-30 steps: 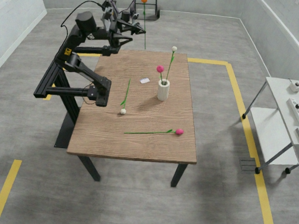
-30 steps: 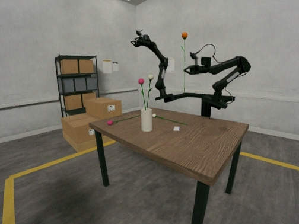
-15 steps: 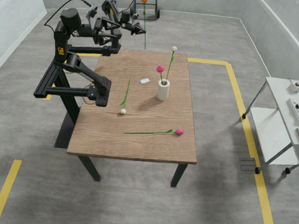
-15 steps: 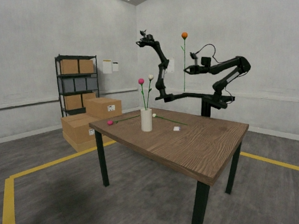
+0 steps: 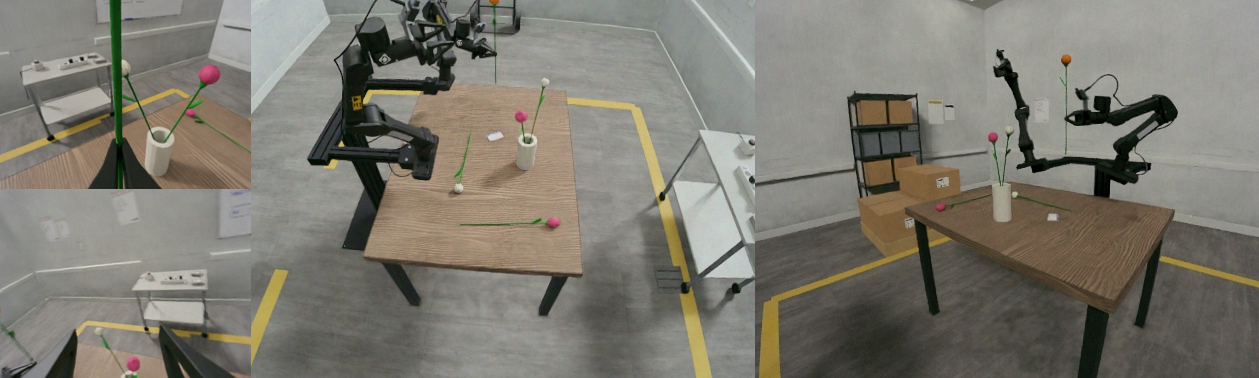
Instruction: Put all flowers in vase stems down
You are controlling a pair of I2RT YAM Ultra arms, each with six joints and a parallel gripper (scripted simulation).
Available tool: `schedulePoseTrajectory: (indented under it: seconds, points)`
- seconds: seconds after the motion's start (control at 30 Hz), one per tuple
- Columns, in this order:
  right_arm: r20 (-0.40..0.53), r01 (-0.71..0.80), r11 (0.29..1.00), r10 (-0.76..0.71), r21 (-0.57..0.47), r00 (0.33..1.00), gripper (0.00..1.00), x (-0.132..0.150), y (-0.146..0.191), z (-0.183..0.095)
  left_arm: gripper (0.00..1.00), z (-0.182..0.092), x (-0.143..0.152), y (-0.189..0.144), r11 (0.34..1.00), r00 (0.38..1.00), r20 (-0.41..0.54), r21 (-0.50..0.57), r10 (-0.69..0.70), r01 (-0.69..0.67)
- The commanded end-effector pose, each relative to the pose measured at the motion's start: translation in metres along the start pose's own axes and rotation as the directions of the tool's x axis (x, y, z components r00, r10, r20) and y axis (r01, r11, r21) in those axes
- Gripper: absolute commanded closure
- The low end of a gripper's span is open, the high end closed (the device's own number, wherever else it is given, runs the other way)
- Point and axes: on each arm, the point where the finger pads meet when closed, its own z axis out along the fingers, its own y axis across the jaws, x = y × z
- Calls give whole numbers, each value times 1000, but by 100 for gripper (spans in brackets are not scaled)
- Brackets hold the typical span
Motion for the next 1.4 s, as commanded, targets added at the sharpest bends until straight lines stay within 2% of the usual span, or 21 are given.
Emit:
schedulePoseTrajectory:
  seconds: [0.0, 0.17, 0.33, 0.57, 0.83, 1.13, 1.37]
  points:
    - [-10, -2, 976, 0, -219, 1000, 30, 0, 35, -1, 100, 0, -32, 7, 999, 996, 80, -9, -46, 46]
    - [-10, -2, 860, -3, -510, 1000, 30, 0, 81, -20, 100, 0, -32, 7, 999, 996, 80, -9, -46, 46]
    - [-9, -3, 737, -5, -676, 1000, 30, 0, 108, -39, 100, 0, -32, 7, 999, 996, 80, -9, -46, 46]
    - [-9, -3, 689, -5, -725, 1000, 30, 0, 116, -47, 100, 0, -32, 7, 999, 996, 80, -9, -46, 46]
    - [-35, -8, 687, -26, -726, 999, 30, 9, 122, -42, 100, 0, -32, 7, 999, 996, 80, -9, -46, 46]
    - [-43, -16, 702, -21, -712, 999, 30, 13, 125, -34, 100, 0, -32, 7, 999, 996, 80, -9, -46, 46]
    - [-86, -27, 740, -42, -672, 995, 30, 32, 128, -18, 100, 0, -32, 7, 999, 996, 80, -9, -46, 46]
